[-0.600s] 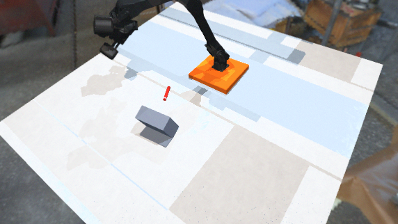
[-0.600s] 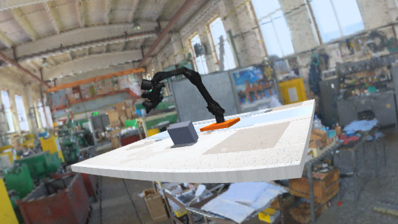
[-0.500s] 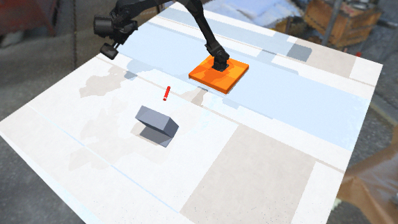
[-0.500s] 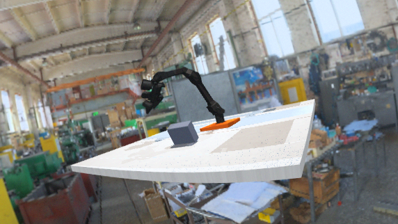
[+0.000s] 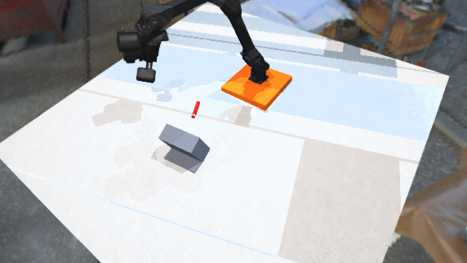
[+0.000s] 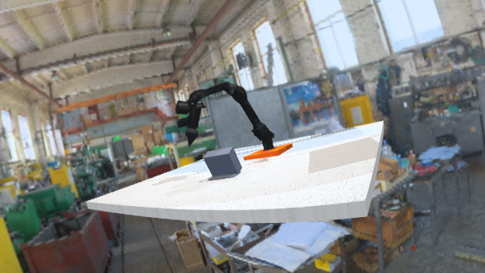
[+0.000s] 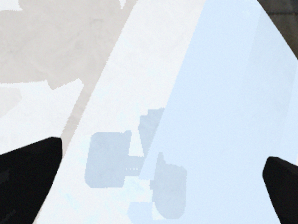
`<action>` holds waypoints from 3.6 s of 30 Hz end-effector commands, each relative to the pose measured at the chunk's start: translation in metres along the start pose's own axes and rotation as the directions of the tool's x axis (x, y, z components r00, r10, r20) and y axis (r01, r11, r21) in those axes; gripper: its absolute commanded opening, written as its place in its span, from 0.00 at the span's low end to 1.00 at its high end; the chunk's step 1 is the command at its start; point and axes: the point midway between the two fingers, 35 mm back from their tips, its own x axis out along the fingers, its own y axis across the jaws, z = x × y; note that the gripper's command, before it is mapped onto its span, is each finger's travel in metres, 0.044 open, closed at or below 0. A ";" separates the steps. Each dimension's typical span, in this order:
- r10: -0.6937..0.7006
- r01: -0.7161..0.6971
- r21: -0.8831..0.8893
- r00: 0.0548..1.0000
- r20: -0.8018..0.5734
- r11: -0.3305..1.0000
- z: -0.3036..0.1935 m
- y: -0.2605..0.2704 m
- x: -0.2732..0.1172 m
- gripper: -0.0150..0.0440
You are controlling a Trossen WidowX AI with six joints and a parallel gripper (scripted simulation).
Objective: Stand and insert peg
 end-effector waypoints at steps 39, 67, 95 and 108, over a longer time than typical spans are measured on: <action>0.366 -0.476 -0.863 0.843 -0.393 0.169 -0.151 0.100 -0.014 1.00; 0.374 -0.481 -0.868 0.833 -0.408 0.124 -0.169 0.116 0.013 1.00; 0.373 -0.481 -0.868 0.833 -0.408 0.124 -0.188 0.130 0.047 1.00; 0.373 -0.481 -0.868 0.833 -0.408 0.124 -0.188 0.130 0.047 0.44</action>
